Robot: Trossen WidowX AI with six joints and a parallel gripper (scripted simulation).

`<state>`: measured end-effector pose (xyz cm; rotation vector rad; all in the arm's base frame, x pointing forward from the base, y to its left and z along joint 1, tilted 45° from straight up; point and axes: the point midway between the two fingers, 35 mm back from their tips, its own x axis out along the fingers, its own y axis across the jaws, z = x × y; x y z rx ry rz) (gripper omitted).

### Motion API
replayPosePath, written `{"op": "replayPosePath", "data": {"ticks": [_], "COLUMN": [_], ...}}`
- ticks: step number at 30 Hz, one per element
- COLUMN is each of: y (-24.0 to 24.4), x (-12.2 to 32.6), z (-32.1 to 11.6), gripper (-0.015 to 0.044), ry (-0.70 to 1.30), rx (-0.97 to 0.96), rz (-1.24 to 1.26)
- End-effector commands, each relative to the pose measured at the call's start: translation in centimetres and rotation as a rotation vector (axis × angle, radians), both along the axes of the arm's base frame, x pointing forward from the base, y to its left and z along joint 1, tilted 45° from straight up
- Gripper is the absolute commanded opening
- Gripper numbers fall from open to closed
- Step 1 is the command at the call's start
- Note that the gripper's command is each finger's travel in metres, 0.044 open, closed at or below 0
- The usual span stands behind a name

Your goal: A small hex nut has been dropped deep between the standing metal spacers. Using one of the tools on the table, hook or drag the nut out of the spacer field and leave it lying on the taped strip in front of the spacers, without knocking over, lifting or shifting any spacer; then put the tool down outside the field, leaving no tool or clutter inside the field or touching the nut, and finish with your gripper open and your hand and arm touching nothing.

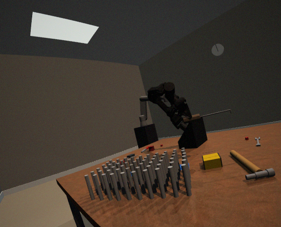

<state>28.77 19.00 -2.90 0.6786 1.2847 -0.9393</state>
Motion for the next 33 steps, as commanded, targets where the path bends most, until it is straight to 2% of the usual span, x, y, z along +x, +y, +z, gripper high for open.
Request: {"op": "replayPosePath", "data": {"ticks": [1, 18, 33], "y": [2.0, 7.5, 10.3], "x": [-1.1, -6.4, -12.6], "z": [-1.8, -8.2, -13.9], "gripper": [0.0000, 0.0000, 0.0000], "ry": [0.084, 0.365, 0.612], "rx": [0.007, 0.024, 0.040], "rz": [0.090, 0.377, 0.595]}}
